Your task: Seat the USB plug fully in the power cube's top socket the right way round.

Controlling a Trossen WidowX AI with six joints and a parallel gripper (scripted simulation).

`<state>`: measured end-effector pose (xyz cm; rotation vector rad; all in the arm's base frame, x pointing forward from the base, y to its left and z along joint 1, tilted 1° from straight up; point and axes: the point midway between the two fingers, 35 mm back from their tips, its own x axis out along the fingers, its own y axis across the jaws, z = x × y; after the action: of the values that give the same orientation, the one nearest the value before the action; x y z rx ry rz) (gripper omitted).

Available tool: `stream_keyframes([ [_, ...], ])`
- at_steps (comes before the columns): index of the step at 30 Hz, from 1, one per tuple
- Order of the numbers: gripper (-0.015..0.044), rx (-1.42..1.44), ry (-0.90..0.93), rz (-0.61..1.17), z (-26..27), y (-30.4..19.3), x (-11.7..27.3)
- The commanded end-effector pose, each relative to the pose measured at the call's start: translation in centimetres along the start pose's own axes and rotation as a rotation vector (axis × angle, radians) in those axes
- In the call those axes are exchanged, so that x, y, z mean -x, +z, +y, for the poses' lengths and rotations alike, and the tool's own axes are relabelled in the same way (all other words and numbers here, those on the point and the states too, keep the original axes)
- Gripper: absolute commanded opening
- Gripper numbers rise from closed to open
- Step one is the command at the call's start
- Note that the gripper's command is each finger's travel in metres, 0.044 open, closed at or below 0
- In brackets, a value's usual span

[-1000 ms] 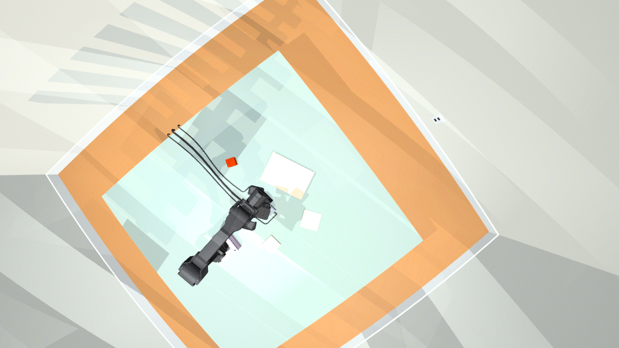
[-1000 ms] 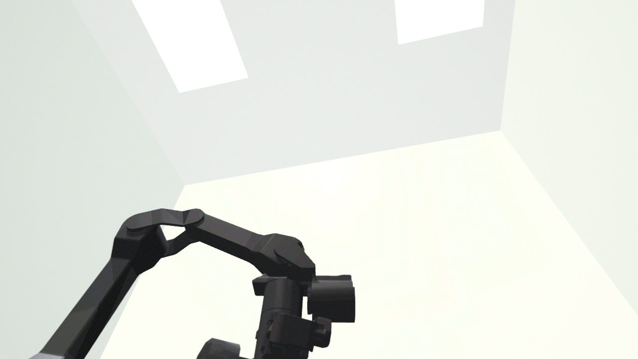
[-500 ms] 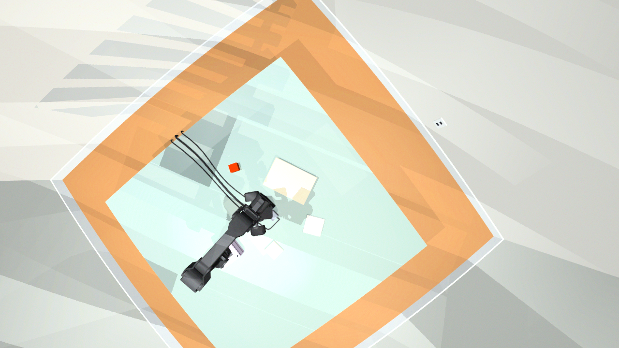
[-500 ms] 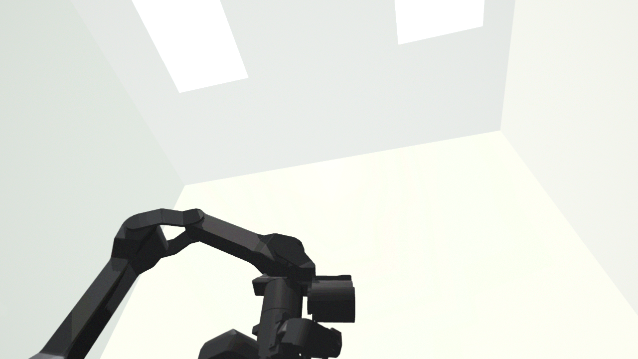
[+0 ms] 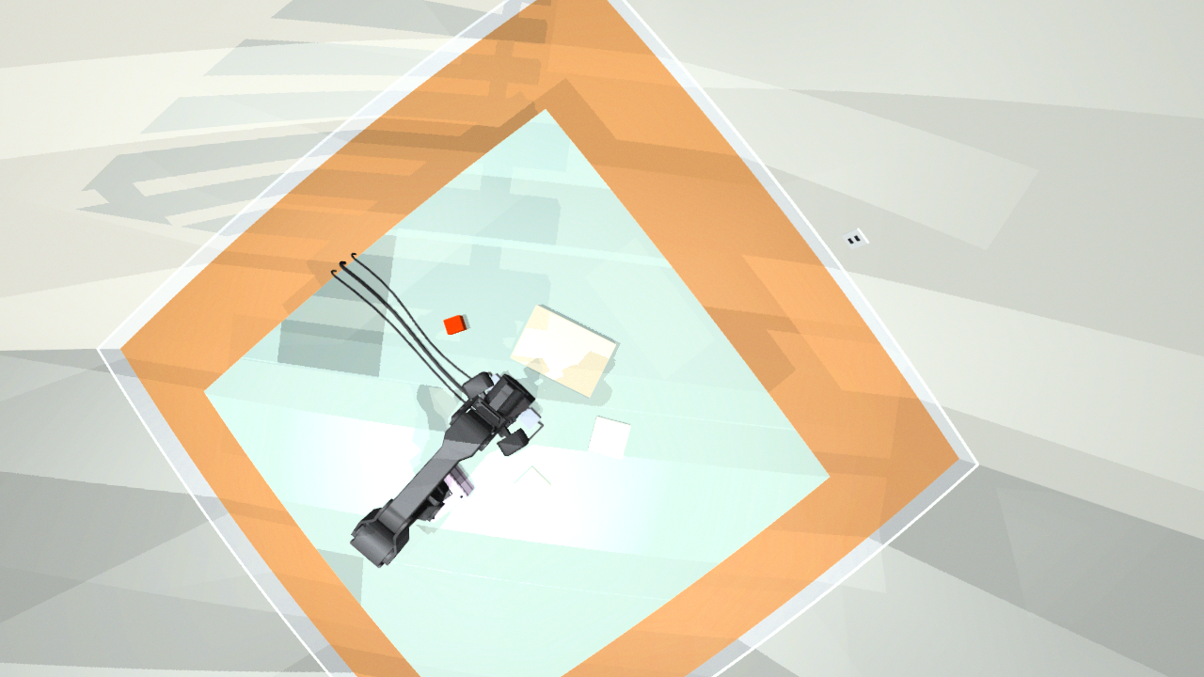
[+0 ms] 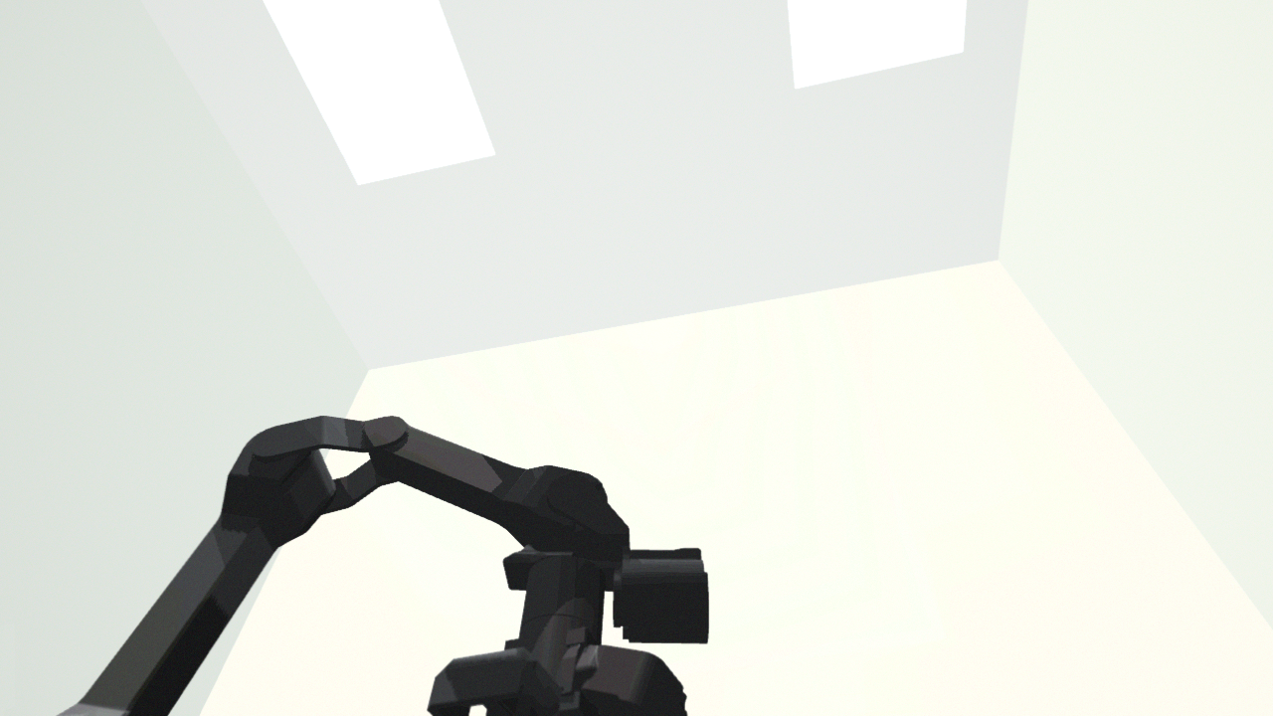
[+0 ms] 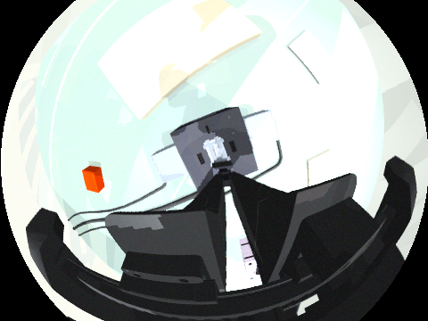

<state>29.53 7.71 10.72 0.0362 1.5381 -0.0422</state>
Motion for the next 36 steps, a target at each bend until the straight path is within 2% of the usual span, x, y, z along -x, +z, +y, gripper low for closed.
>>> stream_keyframes([
  [1,0.0,0.096,0.0,0.001,-0.01,-0.03,-0.02],
  [36,0.0,1.013,0.0,0.001,-0.01,-0.03,-0.03],
])
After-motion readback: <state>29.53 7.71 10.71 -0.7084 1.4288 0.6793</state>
